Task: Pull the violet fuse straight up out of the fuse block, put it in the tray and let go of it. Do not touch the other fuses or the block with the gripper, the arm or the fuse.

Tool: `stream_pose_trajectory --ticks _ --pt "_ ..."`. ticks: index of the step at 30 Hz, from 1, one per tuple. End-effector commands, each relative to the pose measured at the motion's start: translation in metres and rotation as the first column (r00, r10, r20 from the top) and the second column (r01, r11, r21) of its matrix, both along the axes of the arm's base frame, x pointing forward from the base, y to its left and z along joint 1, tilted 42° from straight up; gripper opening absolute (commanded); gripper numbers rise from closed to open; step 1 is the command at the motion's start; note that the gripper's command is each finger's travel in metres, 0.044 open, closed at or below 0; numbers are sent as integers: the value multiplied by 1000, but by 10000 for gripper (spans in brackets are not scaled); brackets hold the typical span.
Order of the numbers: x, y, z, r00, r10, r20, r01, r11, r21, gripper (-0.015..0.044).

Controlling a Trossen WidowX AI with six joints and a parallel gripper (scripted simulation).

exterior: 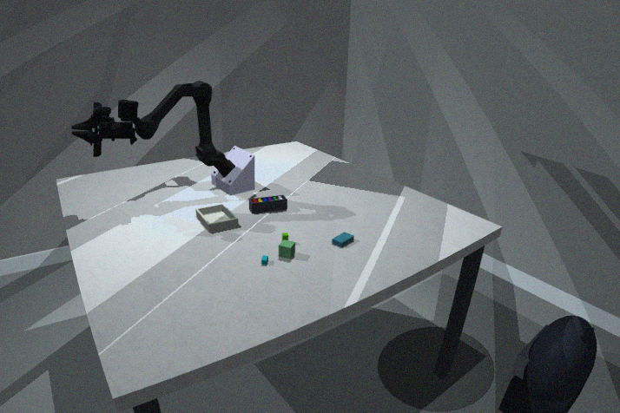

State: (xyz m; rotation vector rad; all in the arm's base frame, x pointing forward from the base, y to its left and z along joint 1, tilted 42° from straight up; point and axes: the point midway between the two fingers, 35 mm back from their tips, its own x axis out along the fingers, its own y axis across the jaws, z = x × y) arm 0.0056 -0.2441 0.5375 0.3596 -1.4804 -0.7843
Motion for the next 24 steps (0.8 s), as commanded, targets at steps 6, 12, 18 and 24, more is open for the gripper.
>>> stream_pose_trajectory --ticks 6,12,18,24 --pt "114 -68 -73 961 256 -104 -198 900 389 69" --pt "193 -72 -129 887 434 -159 -267 761 591 69" --pt "267 -48 -188 770 599 -219 -259 608 751 69" --pt "326 -2 -247 611 741 -278 -181 473 862 69"
